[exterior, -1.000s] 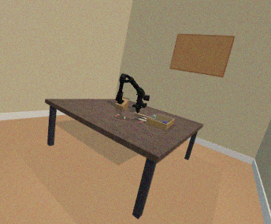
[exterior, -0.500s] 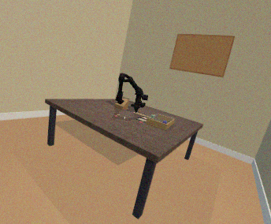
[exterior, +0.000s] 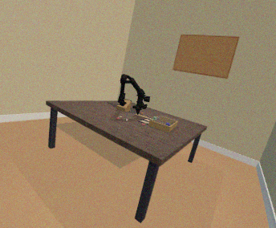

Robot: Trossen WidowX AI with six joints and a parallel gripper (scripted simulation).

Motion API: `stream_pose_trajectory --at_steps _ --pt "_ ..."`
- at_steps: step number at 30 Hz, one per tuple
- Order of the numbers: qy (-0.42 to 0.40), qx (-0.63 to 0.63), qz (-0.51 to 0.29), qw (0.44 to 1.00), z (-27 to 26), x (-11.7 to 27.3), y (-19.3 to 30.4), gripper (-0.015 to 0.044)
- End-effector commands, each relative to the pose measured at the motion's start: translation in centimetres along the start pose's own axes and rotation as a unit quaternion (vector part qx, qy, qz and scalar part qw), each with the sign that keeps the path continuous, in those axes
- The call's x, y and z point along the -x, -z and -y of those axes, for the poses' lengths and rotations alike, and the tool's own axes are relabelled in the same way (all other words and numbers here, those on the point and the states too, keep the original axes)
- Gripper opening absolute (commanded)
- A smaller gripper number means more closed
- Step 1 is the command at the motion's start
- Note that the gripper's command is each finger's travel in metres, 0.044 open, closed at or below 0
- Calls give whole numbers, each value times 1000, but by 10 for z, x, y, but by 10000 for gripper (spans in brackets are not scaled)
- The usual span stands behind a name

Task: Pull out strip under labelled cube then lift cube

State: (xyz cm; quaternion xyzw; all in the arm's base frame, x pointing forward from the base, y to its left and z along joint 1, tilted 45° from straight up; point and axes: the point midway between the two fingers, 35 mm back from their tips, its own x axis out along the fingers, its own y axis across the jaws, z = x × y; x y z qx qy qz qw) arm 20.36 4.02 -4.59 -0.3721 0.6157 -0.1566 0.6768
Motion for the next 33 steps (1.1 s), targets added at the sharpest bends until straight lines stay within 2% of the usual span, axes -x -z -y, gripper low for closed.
stream_pose_trajectory --at_steps 1,27,28,33 --pt "2 7 -18 1000 1 -6 12 0" --pt "2 7 -18 1000 1 -6 12 0" --pt "0 1 -1 1000 0 2 0 0" --pt "1 7 -18 1000 -1 42 -2 0"
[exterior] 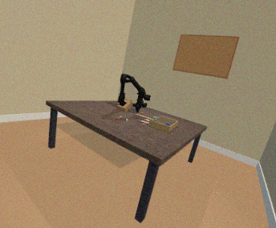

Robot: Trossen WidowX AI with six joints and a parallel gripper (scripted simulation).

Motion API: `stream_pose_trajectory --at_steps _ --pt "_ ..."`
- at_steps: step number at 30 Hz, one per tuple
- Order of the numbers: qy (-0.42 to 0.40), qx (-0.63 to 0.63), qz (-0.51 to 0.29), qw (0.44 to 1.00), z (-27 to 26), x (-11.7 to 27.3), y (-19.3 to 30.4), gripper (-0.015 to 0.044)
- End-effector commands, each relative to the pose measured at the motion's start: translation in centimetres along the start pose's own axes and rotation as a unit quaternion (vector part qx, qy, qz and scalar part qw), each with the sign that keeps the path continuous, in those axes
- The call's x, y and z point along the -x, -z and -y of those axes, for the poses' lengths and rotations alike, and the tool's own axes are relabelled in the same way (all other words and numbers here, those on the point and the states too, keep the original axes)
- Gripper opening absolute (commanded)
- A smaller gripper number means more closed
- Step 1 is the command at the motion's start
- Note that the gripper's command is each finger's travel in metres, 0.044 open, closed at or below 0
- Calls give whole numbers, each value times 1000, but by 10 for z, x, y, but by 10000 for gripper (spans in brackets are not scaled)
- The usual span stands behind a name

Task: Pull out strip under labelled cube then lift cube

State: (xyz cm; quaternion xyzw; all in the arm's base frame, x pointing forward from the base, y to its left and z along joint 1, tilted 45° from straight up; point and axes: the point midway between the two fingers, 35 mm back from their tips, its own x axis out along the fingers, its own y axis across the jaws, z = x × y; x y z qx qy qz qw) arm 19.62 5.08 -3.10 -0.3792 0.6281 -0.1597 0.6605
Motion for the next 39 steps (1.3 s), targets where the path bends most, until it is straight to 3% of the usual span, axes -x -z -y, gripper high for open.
stream_pose_trajectory --at_steps 1,3,20,39 --pt "-4 -4 1 1000 -2 23 -6 0" --pt "-4 -4 1 1000 -2 23 -6 0" --pt "-4 4 2 1000 -5 30 -75 440" --pt "-4 3 3 1000 -7 42 -146 440"
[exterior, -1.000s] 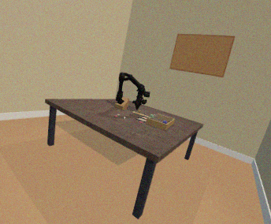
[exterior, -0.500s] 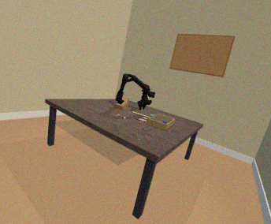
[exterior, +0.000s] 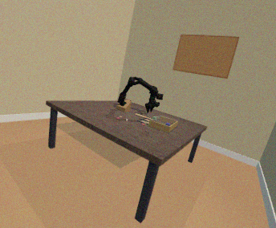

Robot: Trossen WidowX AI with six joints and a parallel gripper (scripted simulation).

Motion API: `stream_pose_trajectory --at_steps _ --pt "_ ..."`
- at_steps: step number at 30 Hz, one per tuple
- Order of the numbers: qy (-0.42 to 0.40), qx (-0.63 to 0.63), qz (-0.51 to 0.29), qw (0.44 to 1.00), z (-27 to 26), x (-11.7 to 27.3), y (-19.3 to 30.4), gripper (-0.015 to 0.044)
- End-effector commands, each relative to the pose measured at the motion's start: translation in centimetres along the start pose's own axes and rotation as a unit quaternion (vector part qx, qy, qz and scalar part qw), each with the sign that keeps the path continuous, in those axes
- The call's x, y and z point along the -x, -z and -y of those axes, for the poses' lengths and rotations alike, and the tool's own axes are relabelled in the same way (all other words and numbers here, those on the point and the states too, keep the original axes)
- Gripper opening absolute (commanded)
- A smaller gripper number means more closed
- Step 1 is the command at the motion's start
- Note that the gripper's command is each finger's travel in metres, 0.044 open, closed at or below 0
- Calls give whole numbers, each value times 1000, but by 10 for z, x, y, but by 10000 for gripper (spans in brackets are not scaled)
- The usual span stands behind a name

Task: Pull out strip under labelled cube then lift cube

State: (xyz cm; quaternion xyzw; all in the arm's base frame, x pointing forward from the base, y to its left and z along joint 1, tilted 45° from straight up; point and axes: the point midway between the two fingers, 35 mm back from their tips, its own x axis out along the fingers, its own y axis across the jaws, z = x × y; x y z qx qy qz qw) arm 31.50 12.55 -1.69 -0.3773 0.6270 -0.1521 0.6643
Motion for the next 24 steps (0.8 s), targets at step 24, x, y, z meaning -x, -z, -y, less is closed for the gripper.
stream_pose_trajectory --at_steps 24 --pt "2 0 -1 1000 6 -5 -74 282"
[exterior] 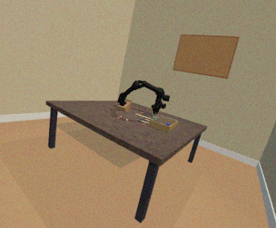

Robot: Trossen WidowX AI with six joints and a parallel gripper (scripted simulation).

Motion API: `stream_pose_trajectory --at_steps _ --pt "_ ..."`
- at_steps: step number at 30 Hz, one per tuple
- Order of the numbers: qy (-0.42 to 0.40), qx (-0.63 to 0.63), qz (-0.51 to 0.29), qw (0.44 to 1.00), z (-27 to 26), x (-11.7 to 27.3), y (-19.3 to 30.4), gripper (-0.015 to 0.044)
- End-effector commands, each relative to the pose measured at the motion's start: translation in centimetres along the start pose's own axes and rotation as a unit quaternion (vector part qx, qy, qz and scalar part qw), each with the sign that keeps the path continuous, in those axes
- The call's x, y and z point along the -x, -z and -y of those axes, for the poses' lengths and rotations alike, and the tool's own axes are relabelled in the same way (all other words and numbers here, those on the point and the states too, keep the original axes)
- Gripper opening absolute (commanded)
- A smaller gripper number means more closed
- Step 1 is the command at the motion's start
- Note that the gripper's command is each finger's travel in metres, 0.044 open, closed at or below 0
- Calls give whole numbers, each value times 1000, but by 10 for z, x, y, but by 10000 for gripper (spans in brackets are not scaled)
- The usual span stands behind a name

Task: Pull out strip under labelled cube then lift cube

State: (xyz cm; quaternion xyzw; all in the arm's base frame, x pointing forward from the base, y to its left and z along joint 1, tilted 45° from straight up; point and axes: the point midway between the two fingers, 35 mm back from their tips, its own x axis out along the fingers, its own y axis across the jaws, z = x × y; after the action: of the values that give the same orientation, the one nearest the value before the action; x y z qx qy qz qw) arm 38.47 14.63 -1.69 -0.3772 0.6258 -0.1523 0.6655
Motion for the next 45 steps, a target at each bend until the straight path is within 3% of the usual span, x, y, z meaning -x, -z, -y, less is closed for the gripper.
stream_pose_trajectory --at_steps 1,38,42,45 --pt "2 1 -3 1000 1 -9 -2 256" --pt "3 0 -3 1000 3 -55 -1 250" --pt "1 -1 -1 1000 2 -53 -2 145" --pt "1 -1 -1 1000 2 -53 -2 125"
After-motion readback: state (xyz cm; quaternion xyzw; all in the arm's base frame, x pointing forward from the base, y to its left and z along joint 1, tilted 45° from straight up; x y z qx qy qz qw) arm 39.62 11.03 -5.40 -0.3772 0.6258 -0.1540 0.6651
